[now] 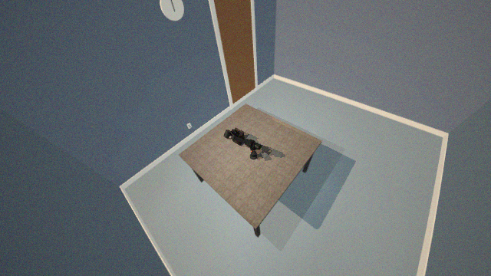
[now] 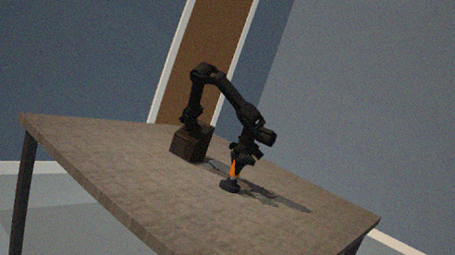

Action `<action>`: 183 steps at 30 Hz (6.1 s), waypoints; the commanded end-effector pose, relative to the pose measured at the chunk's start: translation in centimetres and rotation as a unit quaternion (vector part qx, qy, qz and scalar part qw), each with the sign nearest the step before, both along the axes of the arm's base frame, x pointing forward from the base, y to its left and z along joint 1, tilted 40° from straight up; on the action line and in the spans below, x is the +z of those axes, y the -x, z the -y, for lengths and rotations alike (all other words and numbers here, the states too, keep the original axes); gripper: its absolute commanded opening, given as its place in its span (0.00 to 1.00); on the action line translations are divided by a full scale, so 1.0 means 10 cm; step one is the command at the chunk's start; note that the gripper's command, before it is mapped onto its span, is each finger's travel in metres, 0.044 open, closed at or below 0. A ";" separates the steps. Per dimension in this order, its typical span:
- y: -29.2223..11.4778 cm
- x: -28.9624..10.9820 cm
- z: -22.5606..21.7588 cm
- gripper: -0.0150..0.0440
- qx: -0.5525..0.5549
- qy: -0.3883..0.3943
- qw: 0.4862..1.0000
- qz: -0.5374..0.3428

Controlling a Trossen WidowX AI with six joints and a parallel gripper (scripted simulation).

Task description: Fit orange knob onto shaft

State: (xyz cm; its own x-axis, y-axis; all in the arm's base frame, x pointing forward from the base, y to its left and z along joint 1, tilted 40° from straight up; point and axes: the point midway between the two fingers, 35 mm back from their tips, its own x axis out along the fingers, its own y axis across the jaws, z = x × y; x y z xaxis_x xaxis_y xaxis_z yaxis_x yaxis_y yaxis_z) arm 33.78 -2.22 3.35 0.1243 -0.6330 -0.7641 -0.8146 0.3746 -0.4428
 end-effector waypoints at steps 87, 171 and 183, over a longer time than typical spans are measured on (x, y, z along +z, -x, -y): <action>-0.03 0.04 -0.01 0.25 -0.158 -0.025 0.978 0.134; -0.04 0.04 -0.01 0.25 -0.310 -0.050 0.913 0.260; -0.02 0.01 0.01 0.25 -0.310 -0.050 0.913 0.260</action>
State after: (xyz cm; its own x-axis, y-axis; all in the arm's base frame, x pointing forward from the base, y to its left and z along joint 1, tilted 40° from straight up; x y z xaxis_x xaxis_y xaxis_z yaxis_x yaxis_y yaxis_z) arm 33.90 -2.16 3.51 0.1246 -0.6326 -0.7644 -0.1241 0.7544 -0.6446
